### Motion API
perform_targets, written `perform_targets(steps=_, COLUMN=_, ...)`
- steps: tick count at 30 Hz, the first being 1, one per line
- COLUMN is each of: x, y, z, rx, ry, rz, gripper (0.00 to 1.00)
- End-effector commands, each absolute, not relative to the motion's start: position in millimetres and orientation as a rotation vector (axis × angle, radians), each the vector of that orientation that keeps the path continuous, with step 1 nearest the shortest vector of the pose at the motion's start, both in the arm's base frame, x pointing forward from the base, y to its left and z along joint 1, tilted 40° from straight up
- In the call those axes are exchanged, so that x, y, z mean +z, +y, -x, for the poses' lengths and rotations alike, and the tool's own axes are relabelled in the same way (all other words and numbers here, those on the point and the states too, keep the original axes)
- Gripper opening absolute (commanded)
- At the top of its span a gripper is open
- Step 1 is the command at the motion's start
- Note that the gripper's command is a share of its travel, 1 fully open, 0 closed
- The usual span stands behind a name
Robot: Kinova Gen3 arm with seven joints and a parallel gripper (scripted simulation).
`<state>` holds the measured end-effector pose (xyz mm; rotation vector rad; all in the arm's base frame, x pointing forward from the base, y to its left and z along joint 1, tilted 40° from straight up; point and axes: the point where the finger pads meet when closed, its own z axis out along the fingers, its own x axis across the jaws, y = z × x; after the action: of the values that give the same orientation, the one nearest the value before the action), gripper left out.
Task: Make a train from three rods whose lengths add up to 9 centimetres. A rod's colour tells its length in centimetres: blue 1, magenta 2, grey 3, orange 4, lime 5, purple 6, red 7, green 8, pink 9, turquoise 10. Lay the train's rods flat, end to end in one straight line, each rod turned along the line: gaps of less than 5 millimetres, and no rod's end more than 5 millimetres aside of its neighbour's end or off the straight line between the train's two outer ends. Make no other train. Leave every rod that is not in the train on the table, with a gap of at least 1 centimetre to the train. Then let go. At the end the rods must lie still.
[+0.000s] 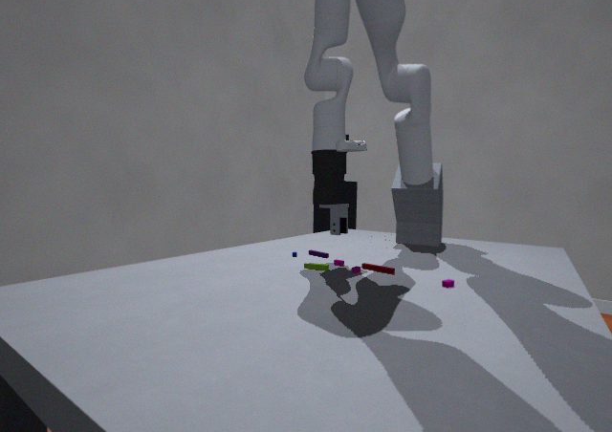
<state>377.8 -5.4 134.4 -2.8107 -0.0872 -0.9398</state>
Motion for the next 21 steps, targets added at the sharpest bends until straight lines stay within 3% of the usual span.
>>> perform_targets(steps=1, x=133, y=-9, z=-378, rx=-0.963, ry=-0.063, rz=2.81, gripper=0.54)
perform_targets(steps=21, x=118, y=-6, z=-389, rx=-0.949, ry=-0.073, rz=2.796, gripper=0.54)
